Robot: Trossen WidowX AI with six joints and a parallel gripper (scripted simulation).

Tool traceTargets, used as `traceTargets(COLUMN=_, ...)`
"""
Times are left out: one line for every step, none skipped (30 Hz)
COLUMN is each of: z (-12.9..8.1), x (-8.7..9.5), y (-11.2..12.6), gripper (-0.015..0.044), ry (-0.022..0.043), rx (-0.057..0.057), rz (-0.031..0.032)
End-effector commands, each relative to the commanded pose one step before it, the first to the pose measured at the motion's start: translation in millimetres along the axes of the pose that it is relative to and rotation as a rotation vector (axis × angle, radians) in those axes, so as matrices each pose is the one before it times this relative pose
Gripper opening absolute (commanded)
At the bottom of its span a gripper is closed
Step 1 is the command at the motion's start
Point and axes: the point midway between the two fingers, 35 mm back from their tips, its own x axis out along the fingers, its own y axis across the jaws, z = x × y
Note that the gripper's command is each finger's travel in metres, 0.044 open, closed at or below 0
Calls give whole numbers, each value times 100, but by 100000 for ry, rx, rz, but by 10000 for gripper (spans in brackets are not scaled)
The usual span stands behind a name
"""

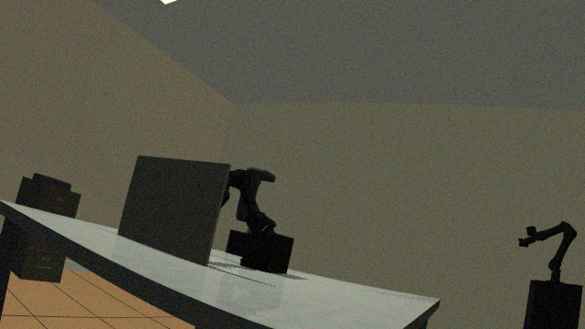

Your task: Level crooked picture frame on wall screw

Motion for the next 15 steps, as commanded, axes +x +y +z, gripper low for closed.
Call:
traceTargets(z=54, x=-22, y=543, gripper=0, ry=-42, rx=-484, rz=1871)
traceTargets(z=0, x=0, y=0, gripper=0, ry=0, rx=0, rz=0)
traceTargets(z=0, x=0, y=0, gripper=0, ry=0, rx=0, rz=0)
traceTargets(z=0, x=0, y=0, gripper=0, ry=0, rx=0, rz=0)
traceTargets(z=0, x=0, y=0, gripper=0, ry=0, rx=0, rz=0)
traceTargets(z=0, x=0, y=0, gripper=0, ry=0, rx=0, rz=0)
traceTargets(z=0, x=0, y=0, gripper=0, ry=0, rx=0, rz=0)
traceTargets(z=0, x=0, y=0, gripper=0, ry=0, rx=0, rz=0)
traceTargets(z=-5, x=0, y=0, gripper=0, ry=0, rx=0, rz=0)
traceTargets(z=-9, x=0, y=-3, gripper=0, ry=0, rx=1, rz=0)
traceTargets(z=-10, x=0, y=-13, gripper=0, ry=0, rx=0, rz=0)
traceTargets(z=-6, x=0, y=-19, gripper=0, ry=0, rx=0, rz=0)
traceTargets(z=-6, x=0, y=-27, gripper=0, ry=0, rx=-1, rz=0)
traceTargets(z=-8, x=0, y=-28, gripper=0, ry=0, rx=-1, rz=0)
traceTargets(z=-14, x=0, y=-30, gripper=0, ry=0, rx=0, rz=0)
